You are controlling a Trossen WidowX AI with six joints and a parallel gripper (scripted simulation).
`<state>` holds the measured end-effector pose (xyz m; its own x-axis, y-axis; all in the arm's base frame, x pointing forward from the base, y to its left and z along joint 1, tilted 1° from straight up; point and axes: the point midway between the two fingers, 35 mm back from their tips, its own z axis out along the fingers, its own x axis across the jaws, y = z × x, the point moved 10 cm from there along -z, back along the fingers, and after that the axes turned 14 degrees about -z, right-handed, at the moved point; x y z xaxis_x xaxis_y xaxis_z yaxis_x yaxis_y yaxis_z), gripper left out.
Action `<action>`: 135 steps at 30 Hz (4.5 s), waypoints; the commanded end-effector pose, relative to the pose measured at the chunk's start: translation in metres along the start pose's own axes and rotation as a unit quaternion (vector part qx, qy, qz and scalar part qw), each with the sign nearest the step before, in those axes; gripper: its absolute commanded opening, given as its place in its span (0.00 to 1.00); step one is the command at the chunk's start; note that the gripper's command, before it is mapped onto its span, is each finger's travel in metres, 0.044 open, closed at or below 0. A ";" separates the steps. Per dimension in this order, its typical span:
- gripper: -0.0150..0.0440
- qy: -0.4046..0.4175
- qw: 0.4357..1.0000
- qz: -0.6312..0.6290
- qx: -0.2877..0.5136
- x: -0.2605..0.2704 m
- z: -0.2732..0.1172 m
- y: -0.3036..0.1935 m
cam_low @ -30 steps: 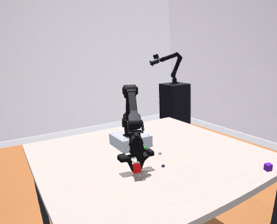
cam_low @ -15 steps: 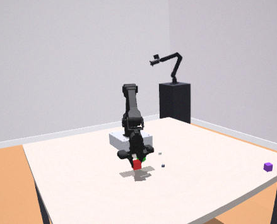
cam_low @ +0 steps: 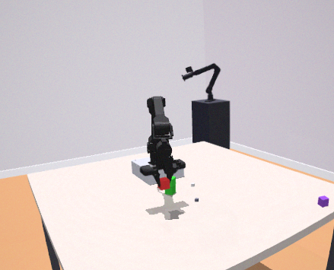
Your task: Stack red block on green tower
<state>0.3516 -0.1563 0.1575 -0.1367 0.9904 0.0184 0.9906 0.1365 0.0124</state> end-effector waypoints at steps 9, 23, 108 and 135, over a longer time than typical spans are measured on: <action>0.25 -0.002 1.000 0.000 -0.003 0.000 -0.023 0.000; 0.25 -0.004 1.000 0.001 -0.002 0.036 -0.034 -0.024; 0.25 0.000 1.000 0.001 0.000 0.115 0.016 -0.097; 1.00 0.001 1.000 -0.001 0.003 0.115 0.014 -0.098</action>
<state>0.2391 -0.0557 0.1455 -0.1385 0.9901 0.0210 0.9903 0.1384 0.0067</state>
